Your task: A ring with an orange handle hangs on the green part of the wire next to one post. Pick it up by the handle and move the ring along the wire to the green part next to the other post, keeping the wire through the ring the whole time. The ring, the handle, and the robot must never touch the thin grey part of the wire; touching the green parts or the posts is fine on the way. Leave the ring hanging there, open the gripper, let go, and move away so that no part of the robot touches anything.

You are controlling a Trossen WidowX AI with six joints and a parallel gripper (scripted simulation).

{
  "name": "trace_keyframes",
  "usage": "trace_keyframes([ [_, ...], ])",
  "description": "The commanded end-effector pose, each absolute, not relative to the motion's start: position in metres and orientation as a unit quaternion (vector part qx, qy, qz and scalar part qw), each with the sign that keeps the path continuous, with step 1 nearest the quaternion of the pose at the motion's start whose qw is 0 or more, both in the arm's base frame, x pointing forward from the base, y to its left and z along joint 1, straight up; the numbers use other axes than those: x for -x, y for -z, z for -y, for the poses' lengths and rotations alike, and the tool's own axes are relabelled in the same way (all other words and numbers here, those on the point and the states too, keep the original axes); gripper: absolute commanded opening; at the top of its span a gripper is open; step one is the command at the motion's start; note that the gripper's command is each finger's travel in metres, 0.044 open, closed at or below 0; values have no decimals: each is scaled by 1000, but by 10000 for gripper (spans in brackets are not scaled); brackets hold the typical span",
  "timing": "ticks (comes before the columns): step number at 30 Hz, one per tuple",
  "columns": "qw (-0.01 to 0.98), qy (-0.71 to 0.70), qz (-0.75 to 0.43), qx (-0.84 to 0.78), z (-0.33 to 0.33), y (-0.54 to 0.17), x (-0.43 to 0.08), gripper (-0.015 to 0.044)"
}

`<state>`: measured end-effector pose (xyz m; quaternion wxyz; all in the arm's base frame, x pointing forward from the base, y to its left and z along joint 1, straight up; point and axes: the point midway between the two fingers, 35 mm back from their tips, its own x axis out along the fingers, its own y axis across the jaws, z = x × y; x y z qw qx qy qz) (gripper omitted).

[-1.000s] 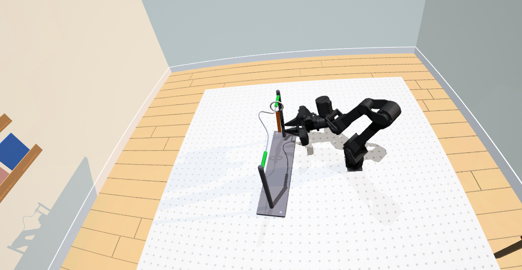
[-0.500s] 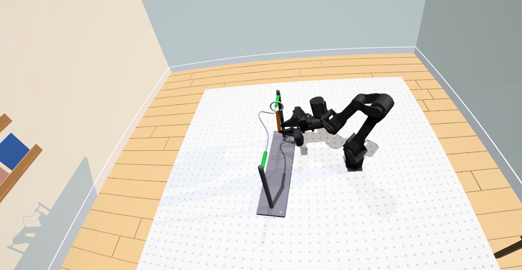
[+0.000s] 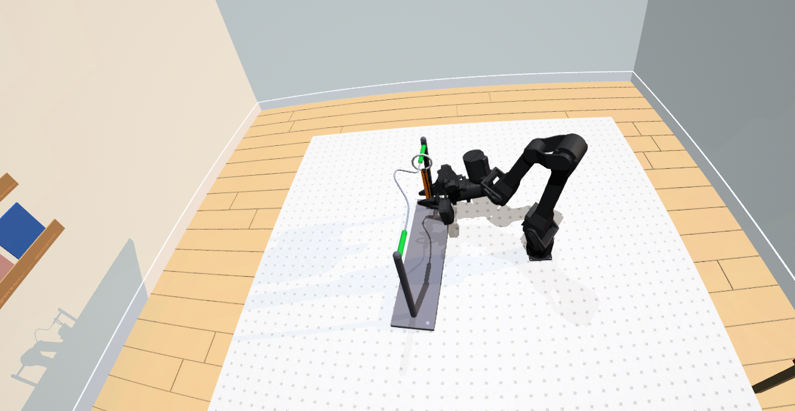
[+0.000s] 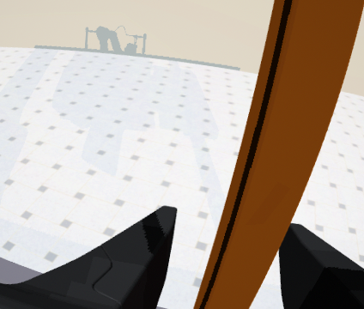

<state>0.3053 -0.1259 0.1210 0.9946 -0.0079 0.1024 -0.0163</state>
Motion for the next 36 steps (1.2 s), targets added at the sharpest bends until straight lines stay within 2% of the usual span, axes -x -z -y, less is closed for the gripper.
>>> trace_keyframes([
  [1, 994, 18, -104, 5, 126, -119, -312, 160],
  [35, 994, 18, -104, 5, 126, -119, -313, 160],
  [36, 994, 16, -104, 7, 125, -118, -313, 134],
])
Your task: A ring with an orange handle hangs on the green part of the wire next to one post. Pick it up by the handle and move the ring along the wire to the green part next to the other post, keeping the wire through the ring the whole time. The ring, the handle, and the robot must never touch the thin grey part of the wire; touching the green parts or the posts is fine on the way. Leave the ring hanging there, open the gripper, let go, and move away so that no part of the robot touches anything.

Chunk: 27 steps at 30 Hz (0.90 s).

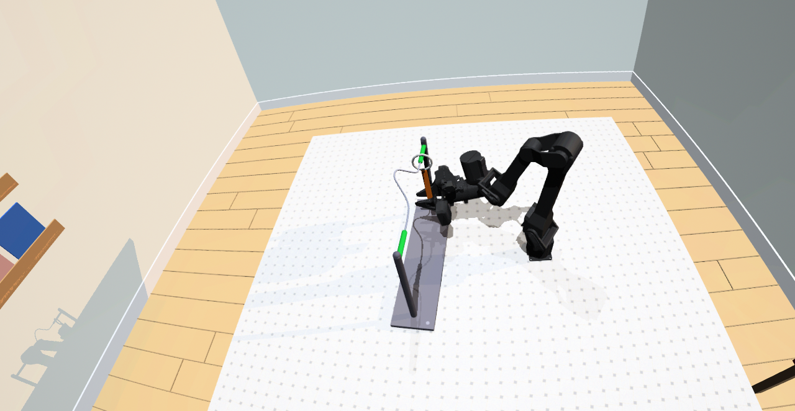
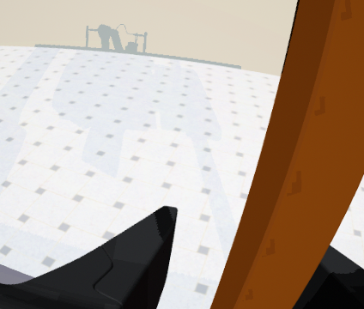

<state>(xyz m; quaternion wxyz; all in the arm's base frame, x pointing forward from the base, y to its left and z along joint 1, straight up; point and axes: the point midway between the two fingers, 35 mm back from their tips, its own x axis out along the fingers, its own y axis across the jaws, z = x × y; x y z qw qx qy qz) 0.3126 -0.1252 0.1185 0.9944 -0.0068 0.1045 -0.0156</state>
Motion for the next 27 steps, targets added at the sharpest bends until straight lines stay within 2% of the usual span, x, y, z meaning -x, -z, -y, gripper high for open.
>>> trace_keyframes([
  [1, 994, 16, -104, 7, 125, -118, -313, 107],
  [3, 994, 16, -104, 7, 125, -118, -313, 55],
  [9, 994, 16, -104, 7, 125, -118, -313, 15],
  [15, 994, 16, -104, 7, 125, -118, -313, -143],
  [27, 993, 32, -113, 5, 125, -127, -310, -150],
])
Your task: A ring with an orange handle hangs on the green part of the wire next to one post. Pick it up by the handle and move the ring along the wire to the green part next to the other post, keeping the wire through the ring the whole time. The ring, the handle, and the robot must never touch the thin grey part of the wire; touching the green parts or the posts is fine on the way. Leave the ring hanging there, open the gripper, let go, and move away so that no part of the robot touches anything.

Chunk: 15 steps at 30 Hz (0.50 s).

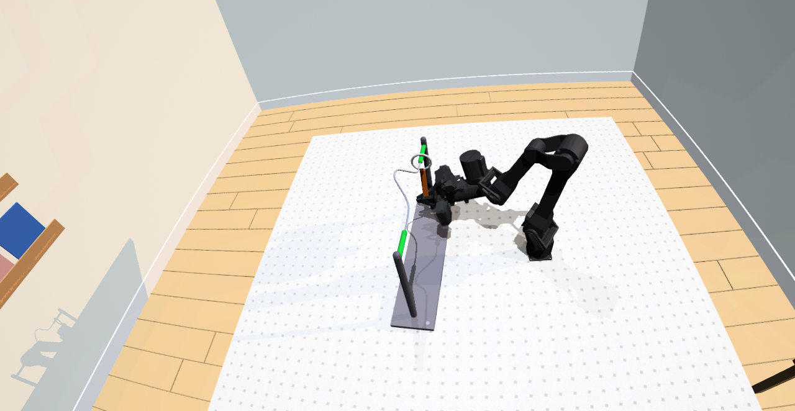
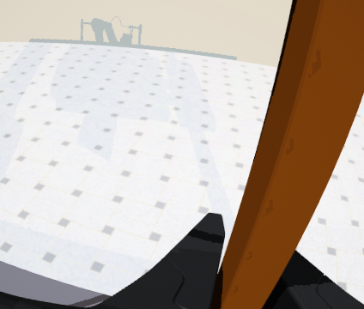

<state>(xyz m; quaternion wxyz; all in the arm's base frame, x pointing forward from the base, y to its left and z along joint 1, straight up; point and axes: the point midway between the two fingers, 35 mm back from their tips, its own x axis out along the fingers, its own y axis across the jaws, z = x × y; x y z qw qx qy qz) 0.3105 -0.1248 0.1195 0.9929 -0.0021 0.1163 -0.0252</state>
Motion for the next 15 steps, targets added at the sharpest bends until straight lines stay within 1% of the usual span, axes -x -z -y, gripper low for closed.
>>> trace_keyframes([
  [1, 993, 35, -114, 5, 125, -128, -310, -150],
  [15, 992, 47, -121, 3, 124, -135, -307, -150],
])
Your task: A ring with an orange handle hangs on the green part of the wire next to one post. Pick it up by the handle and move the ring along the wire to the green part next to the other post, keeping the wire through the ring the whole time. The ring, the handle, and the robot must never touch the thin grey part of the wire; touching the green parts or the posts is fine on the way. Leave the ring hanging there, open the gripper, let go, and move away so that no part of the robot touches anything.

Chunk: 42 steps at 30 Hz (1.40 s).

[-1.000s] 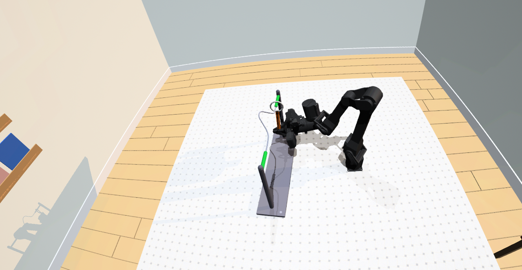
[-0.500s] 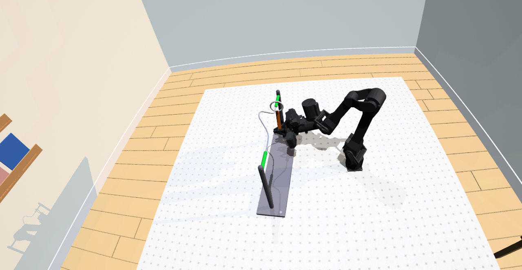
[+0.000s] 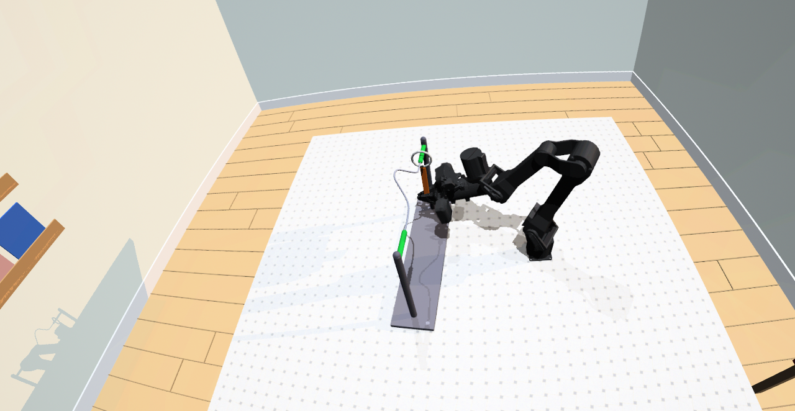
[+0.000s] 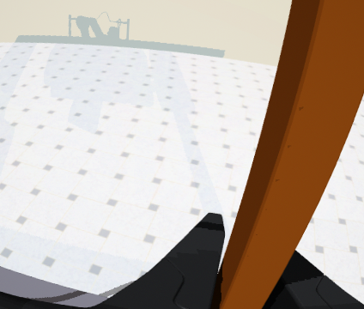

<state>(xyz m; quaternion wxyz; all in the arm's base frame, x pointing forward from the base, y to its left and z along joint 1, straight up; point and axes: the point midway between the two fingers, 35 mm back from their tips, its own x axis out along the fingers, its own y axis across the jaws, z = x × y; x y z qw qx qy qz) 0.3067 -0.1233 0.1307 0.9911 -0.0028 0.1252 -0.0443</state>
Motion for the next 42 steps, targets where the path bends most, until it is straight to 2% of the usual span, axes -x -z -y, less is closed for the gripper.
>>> trace_keyframes([
  [1, 992, 47, -121, 3, 124, -135, -307, -150],
  [42, 991, 47, -124, 0, 108, -135, -309, -150],
])
